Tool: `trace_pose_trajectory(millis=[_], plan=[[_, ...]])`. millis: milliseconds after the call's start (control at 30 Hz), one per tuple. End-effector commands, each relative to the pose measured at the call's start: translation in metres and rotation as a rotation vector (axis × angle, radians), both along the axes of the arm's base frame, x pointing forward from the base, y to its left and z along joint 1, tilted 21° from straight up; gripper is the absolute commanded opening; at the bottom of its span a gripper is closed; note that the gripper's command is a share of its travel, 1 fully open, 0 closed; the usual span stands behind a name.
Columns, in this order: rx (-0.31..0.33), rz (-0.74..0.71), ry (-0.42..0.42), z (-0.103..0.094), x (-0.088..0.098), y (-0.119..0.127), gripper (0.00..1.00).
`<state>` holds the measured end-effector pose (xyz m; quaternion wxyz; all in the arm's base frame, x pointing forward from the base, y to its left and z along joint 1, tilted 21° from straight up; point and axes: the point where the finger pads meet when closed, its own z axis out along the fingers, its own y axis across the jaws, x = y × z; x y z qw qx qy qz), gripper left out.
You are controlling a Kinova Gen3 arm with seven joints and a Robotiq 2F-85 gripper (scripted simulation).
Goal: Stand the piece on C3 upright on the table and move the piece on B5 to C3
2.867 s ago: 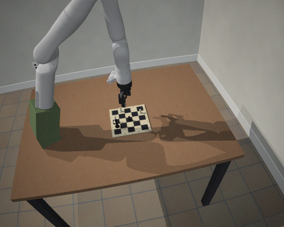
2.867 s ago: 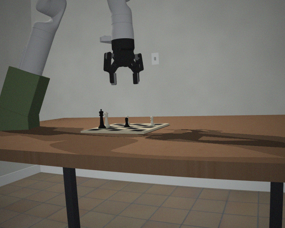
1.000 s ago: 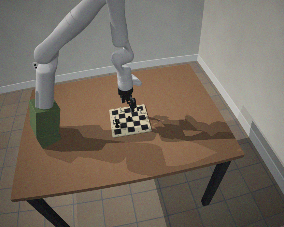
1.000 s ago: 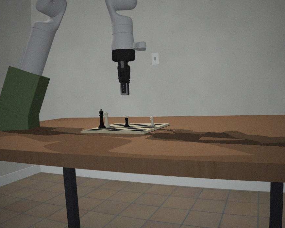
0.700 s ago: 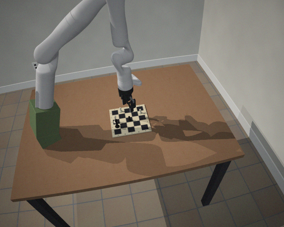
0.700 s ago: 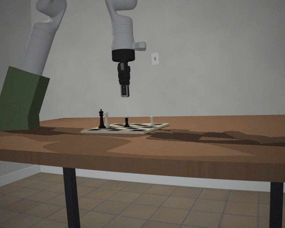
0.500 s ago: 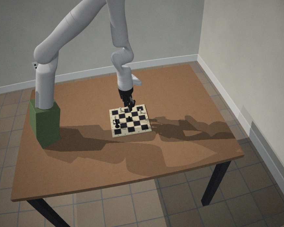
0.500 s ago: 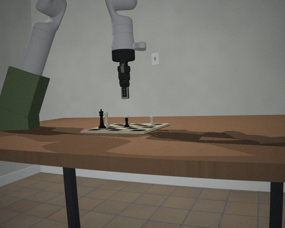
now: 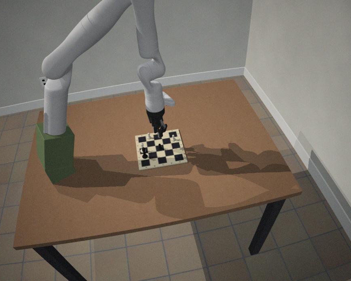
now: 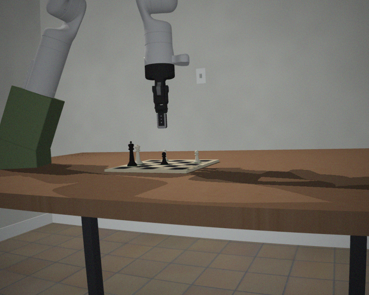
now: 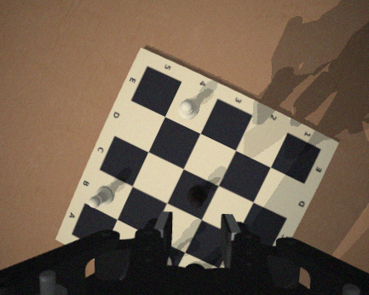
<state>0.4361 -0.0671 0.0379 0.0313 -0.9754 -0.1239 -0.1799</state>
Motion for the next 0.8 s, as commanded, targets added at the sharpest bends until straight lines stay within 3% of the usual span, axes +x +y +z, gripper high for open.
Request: trace_pose_trajectory(millis=[0, 767], plan=[[-0.001, 0.0, -0.001, 0.0006, 0.0003, -0.0003, 0.34], [-0.001, 0.0, -0.002, -0.003, 0.0016, 0.0002, 0.34]])
